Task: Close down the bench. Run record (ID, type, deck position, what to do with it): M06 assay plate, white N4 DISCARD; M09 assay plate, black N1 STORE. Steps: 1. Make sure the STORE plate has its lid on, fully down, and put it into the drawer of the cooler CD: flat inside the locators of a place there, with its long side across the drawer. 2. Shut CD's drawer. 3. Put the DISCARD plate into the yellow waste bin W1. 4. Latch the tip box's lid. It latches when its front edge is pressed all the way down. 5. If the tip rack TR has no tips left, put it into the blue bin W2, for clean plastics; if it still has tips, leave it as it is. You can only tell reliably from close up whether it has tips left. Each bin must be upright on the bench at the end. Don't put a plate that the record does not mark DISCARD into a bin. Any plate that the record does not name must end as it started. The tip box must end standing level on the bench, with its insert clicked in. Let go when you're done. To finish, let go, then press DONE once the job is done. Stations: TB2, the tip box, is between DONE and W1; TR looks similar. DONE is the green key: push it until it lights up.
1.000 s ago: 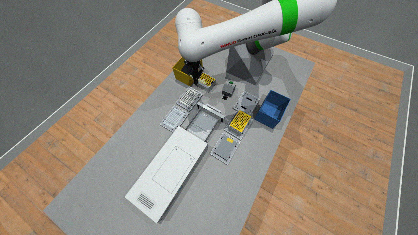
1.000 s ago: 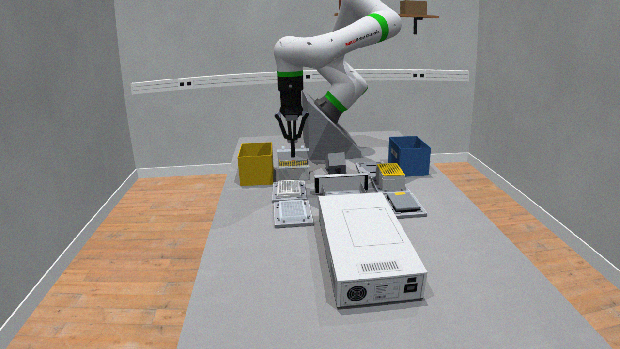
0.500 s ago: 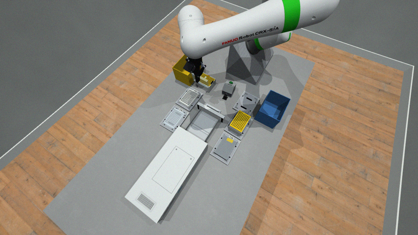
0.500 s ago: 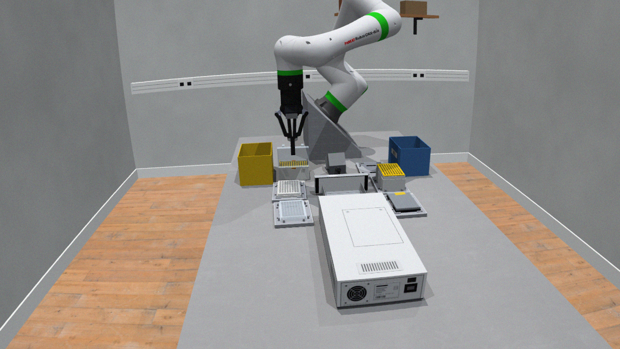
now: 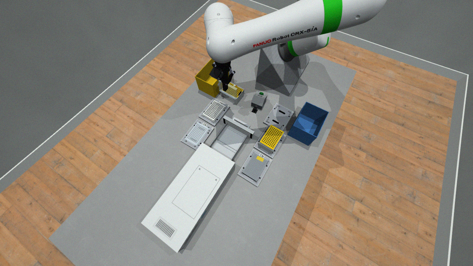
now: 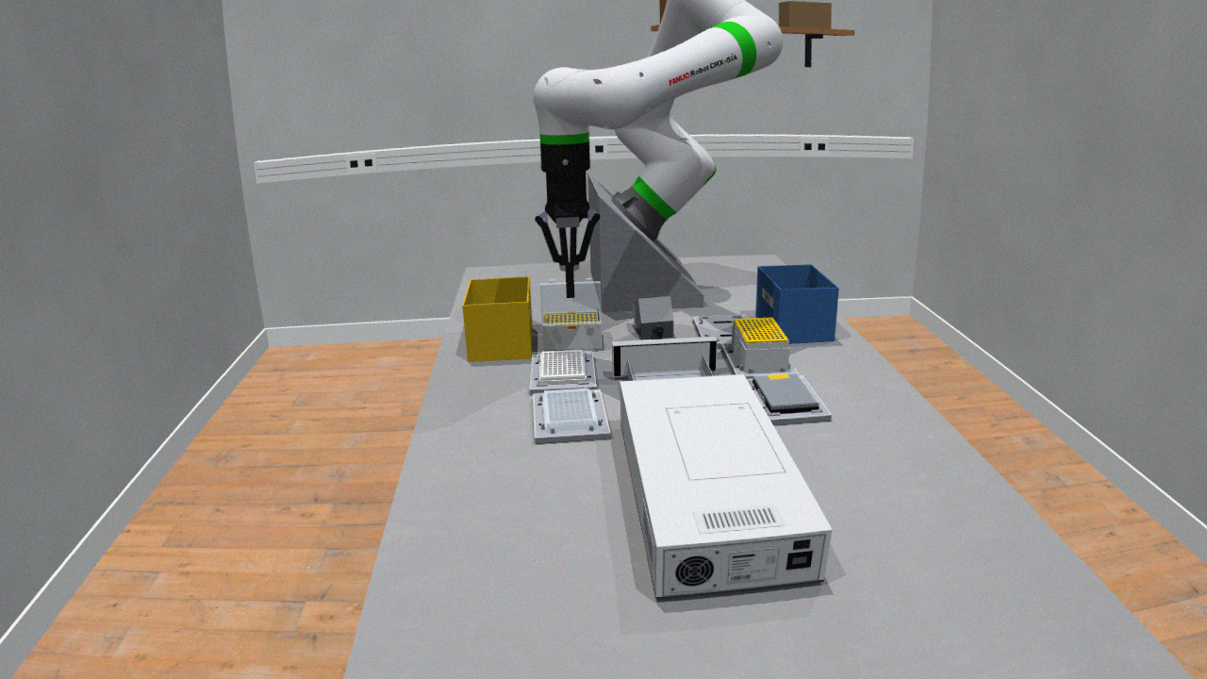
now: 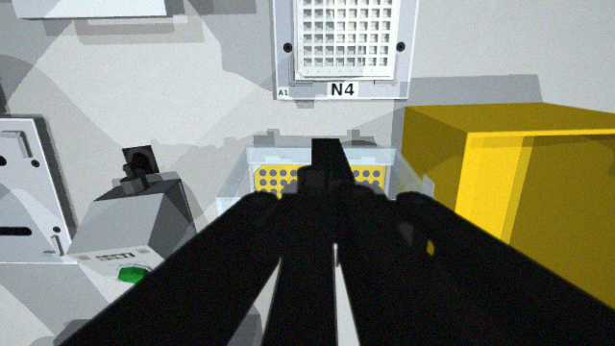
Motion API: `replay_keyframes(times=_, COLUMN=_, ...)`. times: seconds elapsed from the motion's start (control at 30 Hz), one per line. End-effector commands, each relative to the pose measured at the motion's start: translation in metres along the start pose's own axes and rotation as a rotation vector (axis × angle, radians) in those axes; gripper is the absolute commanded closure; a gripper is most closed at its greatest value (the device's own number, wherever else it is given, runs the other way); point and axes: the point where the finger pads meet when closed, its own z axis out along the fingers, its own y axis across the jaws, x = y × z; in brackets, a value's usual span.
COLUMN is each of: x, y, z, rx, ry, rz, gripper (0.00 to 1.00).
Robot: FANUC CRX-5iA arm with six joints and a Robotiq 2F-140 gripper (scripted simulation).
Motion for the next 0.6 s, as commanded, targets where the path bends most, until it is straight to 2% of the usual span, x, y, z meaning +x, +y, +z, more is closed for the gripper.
replay_keyframes(times=0.0, x=-0.004, y=0.000, z=-0.002, rx=-0.001, ry=0.001, rz=0.000, gripper=0.90)
replay_keyframes(times=0.57, x=-0.024, y=0.000, z=-0.004, rx=-0.001, ry=0.001, rz=0.000, gripper=0.90)
